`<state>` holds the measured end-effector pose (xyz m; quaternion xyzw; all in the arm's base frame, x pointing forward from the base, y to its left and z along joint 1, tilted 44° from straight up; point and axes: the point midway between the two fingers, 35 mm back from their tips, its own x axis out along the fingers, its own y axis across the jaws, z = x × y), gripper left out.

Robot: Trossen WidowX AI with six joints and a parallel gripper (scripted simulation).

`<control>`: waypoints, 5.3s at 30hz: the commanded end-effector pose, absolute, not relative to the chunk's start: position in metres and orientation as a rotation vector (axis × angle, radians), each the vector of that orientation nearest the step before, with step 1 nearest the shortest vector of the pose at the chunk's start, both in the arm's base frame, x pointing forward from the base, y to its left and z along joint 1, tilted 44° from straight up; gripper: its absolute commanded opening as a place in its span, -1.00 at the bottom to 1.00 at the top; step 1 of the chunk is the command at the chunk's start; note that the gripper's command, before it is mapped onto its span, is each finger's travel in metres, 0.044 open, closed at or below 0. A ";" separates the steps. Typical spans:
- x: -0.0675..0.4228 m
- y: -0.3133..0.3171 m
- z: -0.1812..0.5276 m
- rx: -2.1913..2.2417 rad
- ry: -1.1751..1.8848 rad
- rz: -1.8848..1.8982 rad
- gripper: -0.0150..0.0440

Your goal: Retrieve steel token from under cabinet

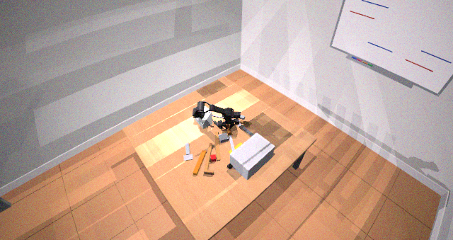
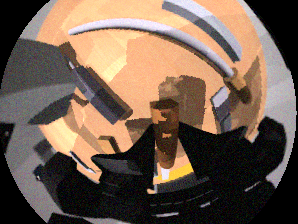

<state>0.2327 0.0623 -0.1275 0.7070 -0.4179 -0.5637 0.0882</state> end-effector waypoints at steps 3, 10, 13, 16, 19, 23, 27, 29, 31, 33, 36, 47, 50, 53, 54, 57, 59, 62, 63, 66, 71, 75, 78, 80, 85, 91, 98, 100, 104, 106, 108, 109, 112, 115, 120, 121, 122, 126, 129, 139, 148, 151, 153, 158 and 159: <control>0.235 0.057 -0.121 2.112 -1.250 -1.676 -0.49; 0.239 0.051 -0.115 2.113 -1.254 -1.674 -0.49; 0.240 0.048 -0.112 2.113 -1.255 -1.674 -0.49; 0.242 0.045 -0.110 2.114 -1.256 -1.673 -0.49; 0.243 0.042 -0.107 2.114 -1.256 -1.673 -0.49; 0.245 0.039 -0.103 2.114 -1.257 -1.672 -0.49; 0.247 0.035 -0.100 2.114 -1.257 -1.672 -0.49; 0.248 0.033 -0.098 2.113 -1.257 -1.672 -0.49; 0.248 0.031 -0.096 2.113 -1.257 -1.672 -0.49; 0.249 0.030 -0.095 2.113 -1.258 -1.672 -0.49; 0.250 0.027 -0.092 2.113 -1.258 -1.671 -0.49; 0.254 0.017 -0.083 2.113 -1.258 -1.670 -0.49; 0.255 0.014 -0.080 2.112 -1.259 -1.670 -0.49; 0.257 0.011 -0.077 2.112 -1.259 -1.670 -0.49; 0.257 0.011 -0.077 2.112 -1.259 -1.670 -0.49; 0.258 0.008 -0.074 2.112 -1.259 -1.669 -0.49; 0.258 0.006 -0.072 2.112 -1.259 -1.669 -0.49; 0.259 0.003 -0.070 2.112 -1.260 -1.669 -0.49; 0.260 0.002 -0.069 2.111 -1.260 -1.669 -0.49; 0.260 0.000 -0.066 2.111 -1.260 -1.669 -0.49; 0.262 -0.005 -0.062 2.111 -1.260 -1.668 -0.49; 0.262 -0.008 -0.059 2.111 -1.260 -1.668 -0.49; 0.263 -0.011 -0.056 2.111 -1.260 -1.668 -0.49; 0.263 -0.013 -0.054 2.111 -1.260 -1.668 -0.49; 0.264 -0.017 -0.050 2.110 -1.260 -1.668 -0.49; 0.265 -0.023 -0.045 2.110 -1.261 -1.667 -0.49; 0.266 -0.029 -0.039 2.109 -1.261 -1.667 -0.49; 0.266 -0.030 -0.038 2.109 -1.261 -1.667 -0.49; 0.266 -0.034 -0.034 2.109 -1.261 -1.666 -0.49; 0.266 -0.035 -0.033 2.109 -1.261 -1.666 -0.49; 0.266 -0.037 -0.031 2.109 -1.262 -1.666 -0.49; 0.266 -0.038 -0.030 2.109 -1.262 -1.666 -0.49; 0.267 -0.040 -0.029 2.109 -1.262 -1.666 -0.49; 0.267 -0.041 -0.027 2.109 -1.262 -1.666 -0.49; 0.266 -0.045 -0.023 2.108 -1.262 -1.665 -0.49; 0.266 -0.046 -0.023 2.108 -1.262 -1.665 -0.49; 0.266 -0.047 -0.022 2.108 -1.262 -1.665 -0.49; 0.266 -0.050 -0.019 2.108 -1.262 -1.665 -0.49; 0.266 -0.053 -0.016 2.108 -1.262 -1.665 -0.49; 0.265 -0.058 -0.011 2.108 -1.262 -1.665 -0.49; 0.263 -0.064 -0.006 2.107 -1.263 -1.665 -0.49; 0.262 -0.065 -0.005 2.107 -1.263 -1.665 -0.49; 0.261 -0.065 -0.004 2.107 -1.263 -1.665 -0.49; 0.259 -0.068 -0.001 2.107 -1.263 -1.664 -0.49; 0.259 -0.069 -0.001 2.107 -1.263 -1.664 -0.49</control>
